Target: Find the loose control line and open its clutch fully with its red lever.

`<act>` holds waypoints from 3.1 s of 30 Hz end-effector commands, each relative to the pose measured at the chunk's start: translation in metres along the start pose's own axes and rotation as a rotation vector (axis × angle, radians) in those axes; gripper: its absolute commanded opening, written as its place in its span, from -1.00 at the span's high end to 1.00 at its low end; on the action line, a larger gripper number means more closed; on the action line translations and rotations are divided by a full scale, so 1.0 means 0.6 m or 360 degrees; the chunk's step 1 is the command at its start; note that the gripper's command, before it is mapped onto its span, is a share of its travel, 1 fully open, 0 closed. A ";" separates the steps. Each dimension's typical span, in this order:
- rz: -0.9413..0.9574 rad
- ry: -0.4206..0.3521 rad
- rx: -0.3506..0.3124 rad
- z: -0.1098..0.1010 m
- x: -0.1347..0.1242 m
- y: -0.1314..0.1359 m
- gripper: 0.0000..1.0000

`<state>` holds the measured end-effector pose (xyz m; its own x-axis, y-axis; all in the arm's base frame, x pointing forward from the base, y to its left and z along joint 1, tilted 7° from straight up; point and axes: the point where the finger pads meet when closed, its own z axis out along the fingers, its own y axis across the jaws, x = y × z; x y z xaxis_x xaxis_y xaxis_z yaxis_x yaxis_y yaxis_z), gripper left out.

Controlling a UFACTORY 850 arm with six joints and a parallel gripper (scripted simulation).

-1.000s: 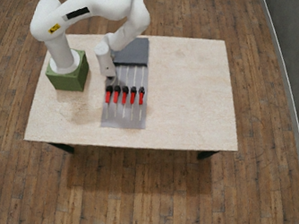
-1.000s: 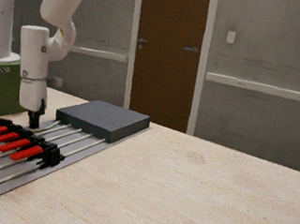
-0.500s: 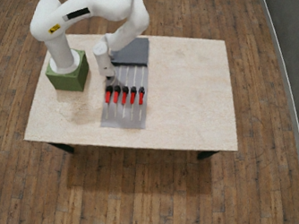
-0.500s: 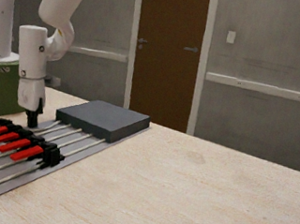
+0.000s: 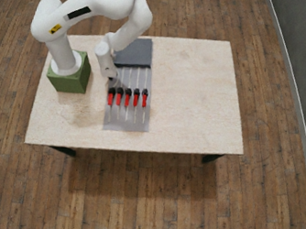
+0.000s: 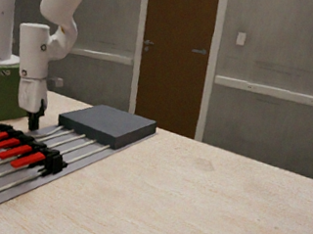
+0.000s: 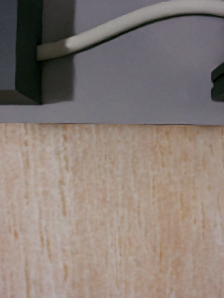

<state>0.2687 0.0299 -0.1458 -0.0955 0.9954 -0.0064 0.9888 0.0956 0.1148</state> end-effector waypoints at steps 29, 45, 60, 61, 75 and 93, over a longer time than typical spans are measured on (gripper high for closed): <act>0.0002 0.0004 -0.0001 -0.158 -0.061 0.073 1.00; -0.0001 -0.0003 -0.0001 -0.187 -0.113 0.114 1.00; -0.0001 -0.0003 -0.0001 -0.187 -0.113 0.114 1.00; -0.0001 -0.0003 -0.0001 -0.187 -0.113 0.114 1.00; -0.0001 -0.0003 -0.0001 -0.187 -0.113 0.114 1.00; -0.0001 -0.0003 -0.0001 -0.187 -0.113 0.114 1.00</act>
<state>0.3296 -0.0313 -0.0265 -0.0960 0.9954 -0.0084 0.9887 0.0963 0.1145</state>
